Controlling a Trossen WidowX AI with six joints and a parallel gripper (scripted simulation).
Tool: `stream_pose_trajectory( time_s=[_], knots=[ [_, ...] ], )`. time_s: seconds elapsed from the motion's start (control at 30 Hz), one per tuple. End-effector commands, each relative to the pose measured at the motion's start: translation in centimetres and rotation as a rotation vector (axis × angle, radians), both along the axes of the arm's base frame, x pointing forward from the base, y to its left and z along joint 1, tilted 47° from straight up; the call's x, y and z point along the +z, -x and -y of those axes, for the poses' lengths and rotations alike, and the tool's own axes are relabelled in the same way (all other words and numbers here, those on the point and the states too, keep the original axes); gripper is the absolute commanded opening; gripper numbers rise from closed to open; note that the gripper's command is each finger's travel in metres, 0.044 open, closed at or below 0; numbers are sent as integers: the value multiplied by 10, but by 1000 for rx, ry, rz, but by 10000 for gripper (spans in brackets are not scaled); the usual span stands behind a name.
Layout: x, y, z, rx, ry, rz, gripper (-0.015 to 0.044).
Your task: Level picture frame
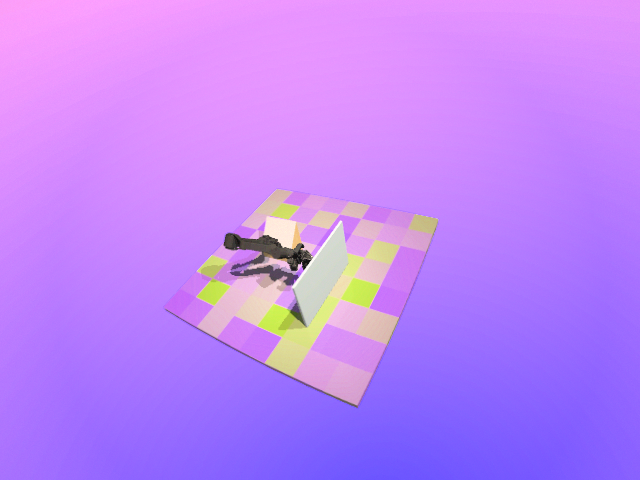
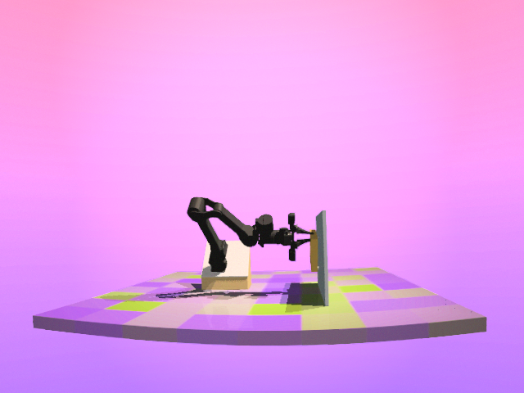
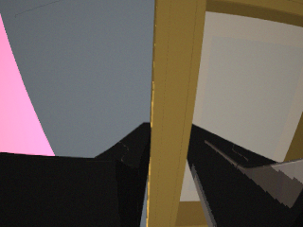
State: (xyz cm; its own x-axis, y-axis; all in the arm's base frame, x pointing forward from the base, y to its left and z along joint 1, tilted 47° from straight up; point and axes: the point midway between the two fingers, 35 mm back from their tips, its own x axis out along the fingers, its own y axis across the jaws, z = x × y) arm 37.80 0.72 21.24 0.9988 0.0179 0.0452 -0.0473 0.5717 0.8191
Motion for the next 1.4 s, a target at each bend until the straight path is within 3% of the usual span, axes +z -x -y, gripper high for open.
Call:
stream_pose_trajectory(
  time_s=[0.0, 1.37],
  knots=[
    [0, 0, 0, -1, 1, 2, 0],
    [-2, 0, 0, -12, 204, 7, 0]
  ],
)
